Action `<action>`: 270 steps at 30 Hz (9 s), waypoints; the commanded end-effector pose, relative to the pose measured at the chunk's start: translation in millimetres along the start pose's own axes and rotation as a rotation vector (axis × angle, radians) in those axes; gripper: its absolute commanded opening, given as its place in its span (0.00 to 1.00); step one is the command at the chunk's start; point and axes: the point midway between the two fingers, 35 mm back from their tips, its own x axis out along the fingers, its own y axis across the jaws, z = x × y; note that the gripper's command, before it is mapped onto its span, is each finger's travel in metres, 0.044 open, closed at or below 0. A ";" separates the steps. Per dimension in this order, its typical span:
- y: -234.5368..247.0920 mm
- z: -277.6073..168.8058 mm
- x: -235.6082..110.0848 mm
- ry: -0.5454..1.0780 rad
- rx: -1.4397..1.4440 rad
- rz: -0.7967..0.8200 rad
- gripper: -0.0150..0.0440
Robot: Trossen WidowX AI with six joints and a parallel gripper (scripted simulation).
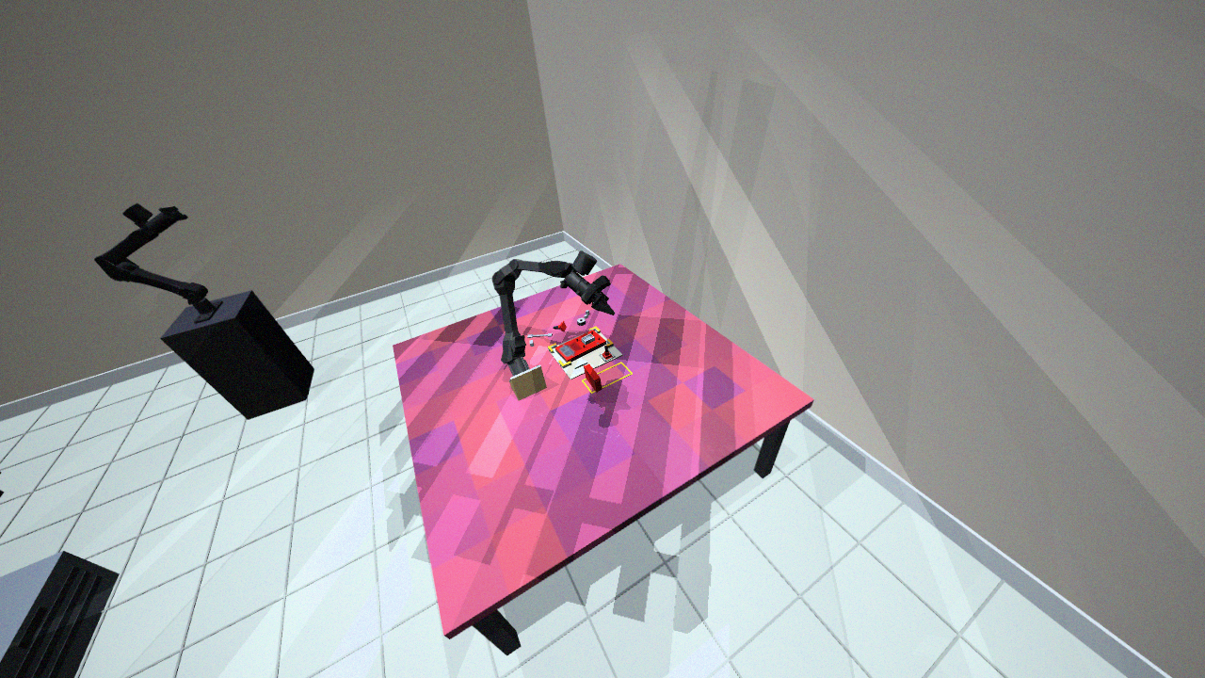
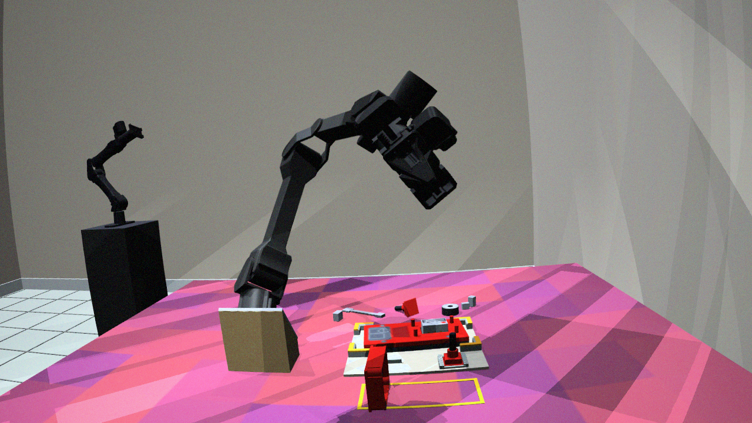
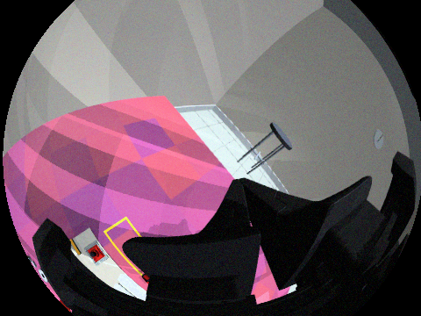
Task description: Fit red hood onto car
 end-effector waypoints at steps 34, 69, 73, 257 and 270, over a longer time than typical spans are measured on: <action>90.1 -230.6 33.8 1.170 1.110 0.260 0.25; 124.6 -247.2 57.5 1.169 1.110 0.261 0.25; 125.7 -244.8 58.7 1.169 1.110 0.261 0.25; 159.4 -164.5 75.8 -0.288 -1.660 1.264 1.00; 164.8 -168.9 79.3 -0.288 -1.660 1.264 1.00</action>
